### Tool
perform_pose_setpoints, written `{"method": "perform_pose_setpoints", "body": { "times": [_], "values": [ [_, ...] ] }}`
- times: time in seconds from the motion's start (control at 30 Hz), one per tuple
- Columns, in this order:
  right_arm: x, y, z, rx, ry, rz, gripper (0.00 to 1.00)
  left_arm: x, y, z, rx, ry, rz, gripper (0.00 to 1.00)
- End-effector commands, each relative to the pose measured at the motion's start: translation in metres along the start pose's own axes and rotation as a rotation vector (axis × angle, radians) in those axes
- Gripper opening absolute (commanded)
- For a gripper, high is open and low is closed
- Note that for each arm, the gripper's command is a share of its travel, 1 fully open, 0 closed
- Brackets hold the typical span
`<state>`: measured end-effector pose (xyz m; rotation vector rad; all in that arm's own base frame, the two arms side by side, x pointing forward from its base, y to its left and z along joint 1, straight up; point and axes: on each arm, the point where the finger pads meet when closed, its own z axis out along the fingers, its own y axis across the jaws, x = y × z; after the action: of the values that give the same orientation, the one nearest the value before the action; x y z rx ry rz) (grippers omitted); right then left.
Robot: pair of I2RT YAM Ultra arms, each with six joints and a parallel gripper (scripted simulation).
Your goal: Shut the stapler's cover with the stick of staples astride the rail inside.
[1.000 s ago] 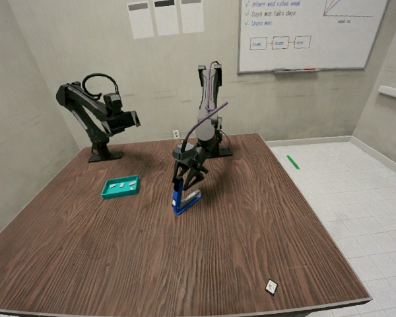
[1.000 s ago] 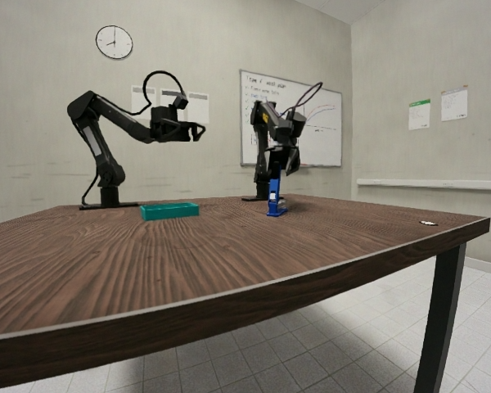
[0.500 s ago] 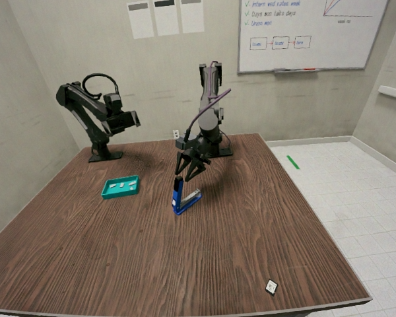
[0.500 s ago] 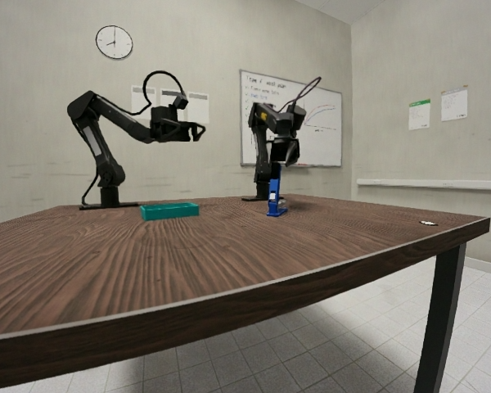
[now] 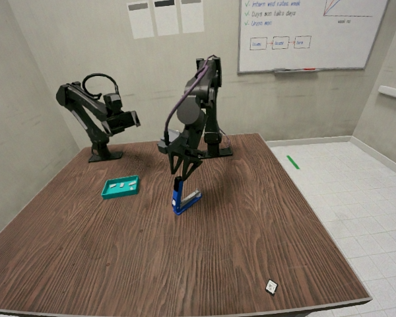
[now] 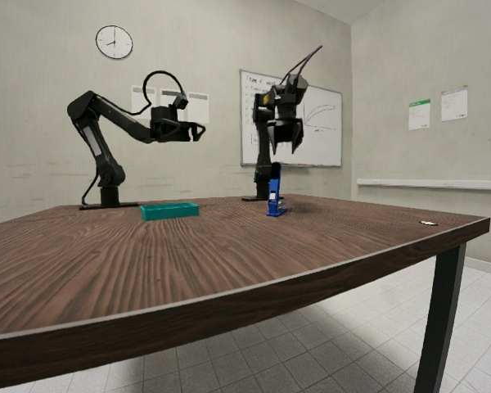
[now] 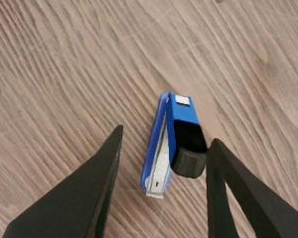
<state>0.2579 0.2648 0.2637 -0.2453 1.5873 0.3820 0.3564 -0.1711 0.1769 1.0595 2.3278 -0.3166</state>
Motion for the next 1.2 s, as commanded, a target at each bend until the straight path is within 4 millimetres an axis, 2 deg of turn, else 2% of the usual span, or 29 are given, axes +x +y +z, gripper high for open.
{"method": "perform_pose_setpoints", "body": {
  "times": [0.0, 0.27, 0.57, 0.83, 0.97, 1.0, 1.17],
  "values": [
    [-0.014, 0.004, 0.002, 0.003, -0.029, 0.026, 1.0, 0.015, -0.005, -0.006, 0.009, 0.22, 0.008, 0.5],
    [-0.014, 0.004, 0.002, 0.003, -0.029, 0.026, 1.0, 0.014, -0.01, -0.02, 0.011, 0.42, 0.02, 0.5],
    [-0.014, 0.004, 0.002, 0.003, -0.029, 0.026, 1.0, 0.013, -0.019, -0.016, 0.025, 0.523, 0.051, 0.5],
    [-0.014, 0.004, 0.002, 0.003, -0.029, 0.026, 1.0, 0.003, -0.023, -0.01, 0.03, 0.512, 0.068, 0.5],
    [-0.014, 0.004, 0.002, 0.003, -0.029, 0.026, 1.0, 0.003, -0.022, -0.011, 0.028, 0.509, 0.067, 0.5],
    [-0.014, 0.004, 0.002, 0.003, -0.029, 0.026, 1.0, 0.008, -0.023, -0.014, 0.026, 0.526, 0.067, 0.5],
    [-0.014, 0.004, 0.002, 0.003, -0.029, 0.026, 1.0, 0.01, -0.024, -0.003, 0.027, 0.51, 0.069, 0.5]
  ]
}}
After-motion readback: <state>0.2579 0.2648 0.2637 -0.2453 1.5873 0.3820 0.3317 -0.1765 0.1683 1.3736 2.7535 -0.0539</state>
